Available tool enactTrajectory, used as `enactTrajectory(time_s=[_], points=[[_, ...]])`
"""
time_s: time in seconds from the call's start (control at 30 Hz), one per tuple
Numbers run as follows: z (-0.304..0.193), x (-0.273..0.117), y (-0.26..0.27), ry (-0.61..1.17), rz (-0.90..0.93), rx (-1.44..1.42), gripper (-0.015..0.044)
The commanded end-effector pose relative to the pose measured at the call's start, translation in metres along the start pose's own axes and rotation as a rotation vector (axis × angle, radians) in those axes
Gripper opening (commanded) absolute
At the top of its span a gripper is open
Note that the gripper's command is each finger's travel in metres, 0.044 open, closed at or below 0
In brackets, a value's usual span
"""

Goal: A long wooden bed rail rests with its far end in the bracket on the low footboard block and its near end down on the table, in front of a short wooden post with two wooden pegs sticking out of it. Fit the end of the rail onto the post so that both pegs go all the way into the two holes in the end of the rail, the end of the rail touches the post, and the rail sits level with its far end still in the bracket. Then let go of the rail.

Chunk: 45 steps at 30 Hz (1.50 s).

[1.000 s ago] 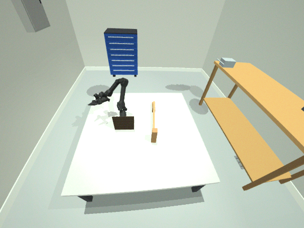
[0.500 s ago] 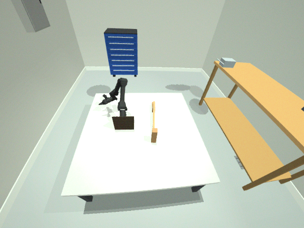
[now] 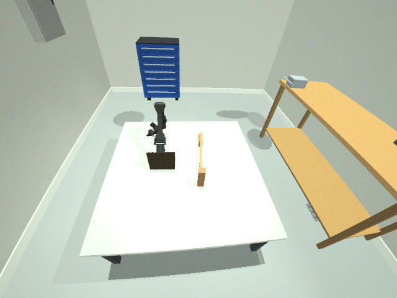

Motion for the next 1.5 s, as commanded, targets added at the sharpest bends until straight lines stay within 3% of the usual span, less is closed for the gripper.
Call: enactTrajectory(time_s=[0.0,0.47,0.93,1.2,1.47], points=[[-0.017,-0.033,-0.034,0.05,-0.139,0.018,0.044],[-0.111,-0.197,-0.103,0.288,-0.645,0.198,0.044],[-0.192,-0.374,-0.062,0.546,-1.072,0.424,0.044],[-0.26,-0.4,-0.017,0.611,-1.018,0.576,0.044],[-0.35,-0.415,0.085,0.592,-0.919,0.817,0.044]])
Point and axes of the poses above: the point midway between the two fingers, 35 mm back from their tips, its own x axis out along the fingers, its own y axis across the jaws, z = x × y, the point moved 2 cm from there along -x, back along the fingers, and after that the axes turned 1 degree about x, right-handed, at the moved point
